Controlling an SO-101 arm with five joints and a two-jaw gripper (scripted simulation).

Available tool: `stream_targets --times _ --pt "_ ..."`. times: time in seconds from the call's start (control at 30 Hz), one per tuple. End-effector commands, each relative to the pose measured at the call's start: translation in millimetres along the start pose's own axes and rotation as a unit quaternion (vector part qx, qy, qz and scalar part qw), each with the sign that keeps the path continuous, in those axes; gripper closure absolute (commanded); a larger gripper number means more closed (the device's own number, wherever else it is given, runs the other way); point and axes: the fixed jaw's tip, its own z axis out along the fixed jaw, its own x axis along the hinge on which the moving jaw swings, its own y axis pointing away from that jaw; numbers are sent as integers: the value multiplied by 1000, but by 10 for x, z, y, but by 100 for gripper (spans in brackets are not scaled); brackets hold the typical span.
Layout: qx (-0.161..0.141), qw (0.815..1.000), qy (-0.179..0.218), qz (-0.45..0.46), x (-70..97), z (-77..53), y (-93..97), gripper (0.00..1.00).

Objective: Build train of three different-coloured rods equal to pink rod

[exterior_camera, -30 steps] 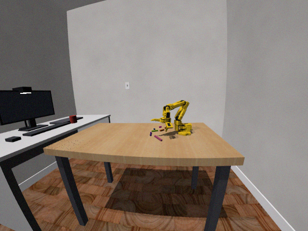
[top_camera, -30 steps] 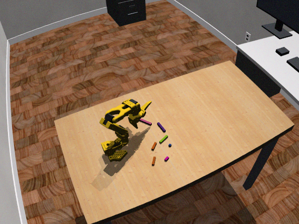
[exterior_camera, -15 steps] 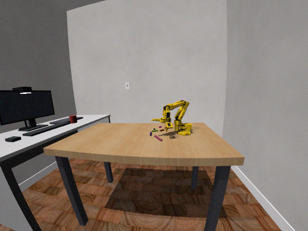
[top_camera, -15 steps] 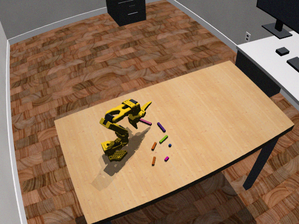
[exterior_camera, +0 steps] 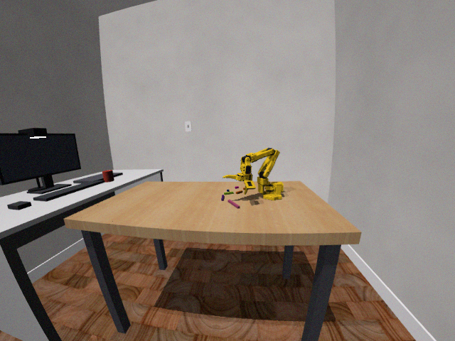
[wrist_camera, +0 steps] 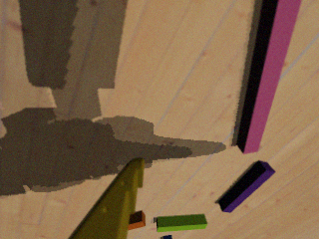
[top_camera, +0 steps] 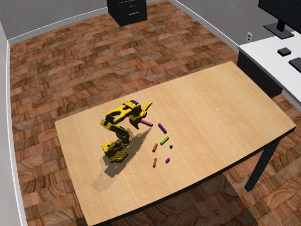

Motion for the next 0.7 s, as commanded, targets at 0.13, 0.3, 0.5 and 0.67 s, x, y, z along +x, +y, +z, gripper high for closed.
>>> stream_targets --times 0.13,0.3,0.5,0.67 --pt "38 999 -3 6 -8 -78 -124 0" --pt "54 998 -3 9 -11 -112 -177 0" --pt "22 1000 -2 6 -6 -44 -69 0" --pt "31 1000 -2 2 -6 -76 -101 0"
